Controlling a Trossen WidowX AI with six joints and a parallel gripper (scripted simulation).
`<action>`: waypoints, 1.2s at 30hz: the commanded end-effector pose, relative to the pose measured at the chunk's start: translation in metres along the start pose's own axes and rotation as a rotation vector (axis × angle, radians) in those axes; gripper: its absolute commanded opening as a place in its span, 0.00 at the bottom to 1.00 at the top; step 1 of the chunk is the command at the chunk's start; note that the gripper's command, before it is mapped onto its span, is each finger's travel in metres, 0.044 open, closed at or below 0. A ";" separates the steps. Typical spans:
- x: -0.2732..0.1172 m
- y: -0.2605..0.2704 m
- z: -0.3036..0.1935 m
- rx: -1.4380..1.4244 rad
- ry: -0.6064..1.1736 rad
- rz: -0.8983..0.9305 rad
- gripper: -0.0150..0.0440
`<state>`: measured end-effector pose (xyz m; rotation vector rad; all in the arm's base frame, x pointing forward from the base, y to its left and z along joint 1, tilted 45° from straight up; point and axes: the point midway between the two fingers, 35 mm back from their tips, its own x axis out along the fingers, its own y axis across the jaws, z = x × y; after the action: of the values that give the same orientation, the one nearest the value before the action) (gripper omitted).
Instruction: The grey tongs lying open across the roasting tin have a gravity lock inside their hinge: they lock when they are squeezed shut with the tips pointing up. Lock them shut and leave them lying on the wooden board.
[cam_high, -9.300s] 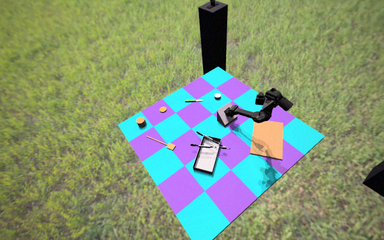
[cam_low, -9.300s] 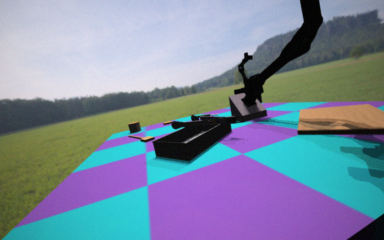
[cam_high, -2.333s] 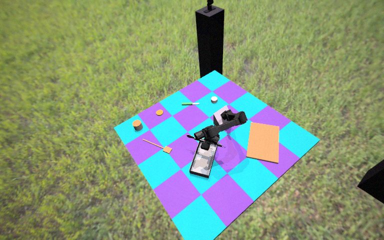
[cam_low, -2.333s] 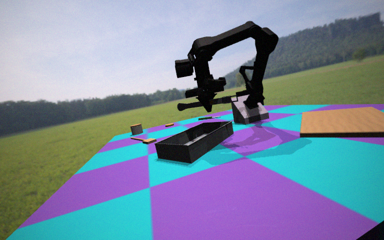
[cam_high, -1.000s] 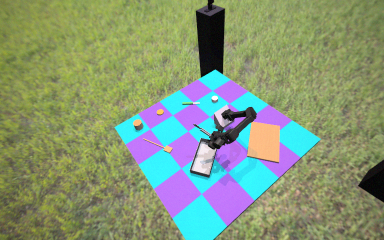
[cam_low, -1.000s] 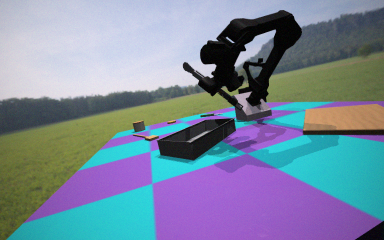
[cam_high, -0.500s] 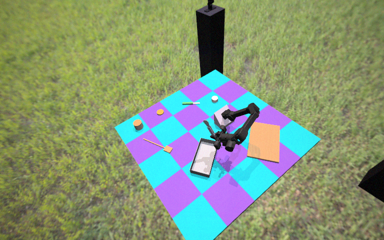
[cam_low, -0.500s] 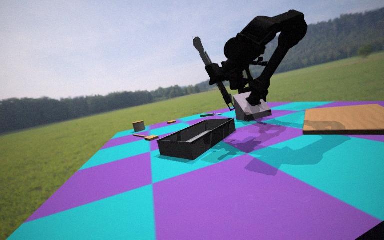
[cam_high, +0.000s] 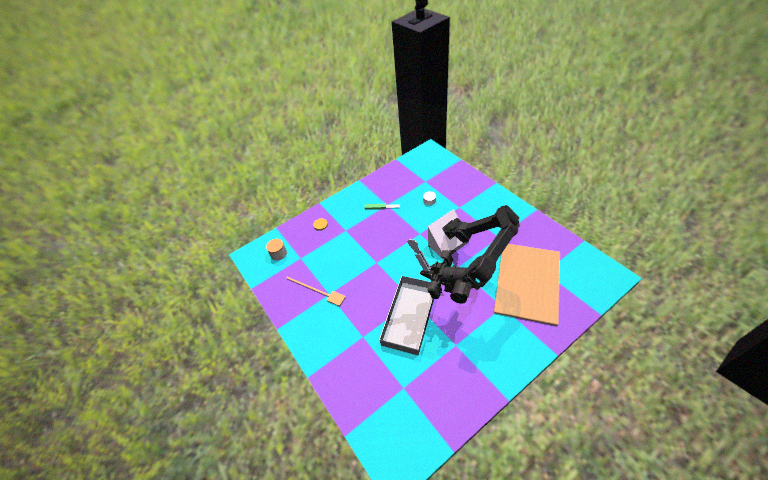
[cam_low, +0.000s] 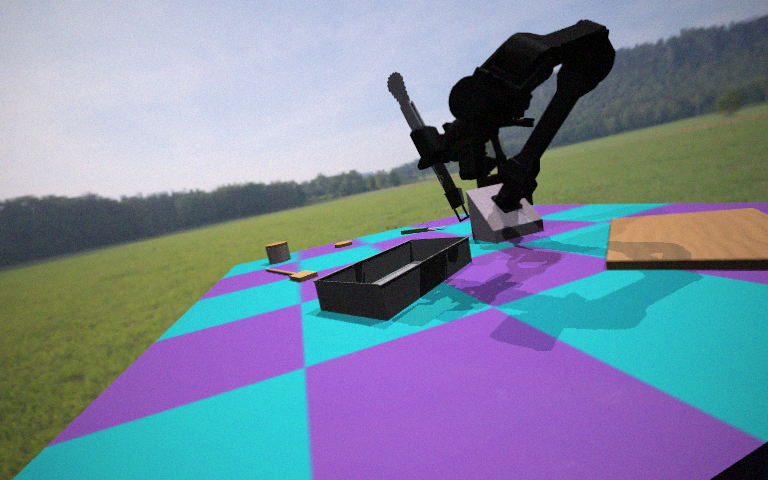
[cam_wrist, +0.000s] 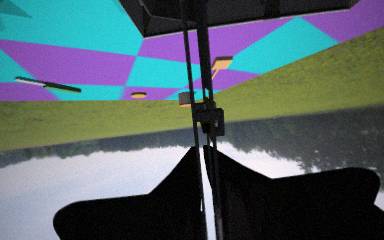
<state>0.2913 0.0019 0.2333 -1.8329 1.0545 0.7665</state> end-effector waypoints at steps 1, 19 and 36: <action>0.000 0.000 -0.002 0.005 0.011 -0.002 0.00; -0.001 0.000 -0.001 0.002 0.005 -0.004 0.00; -0.096 0.015 0.074 -0.301 -0.546 -0.272 0.00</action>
<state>0.2415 0.0848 0.2633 -1.8096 0.4736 1.1560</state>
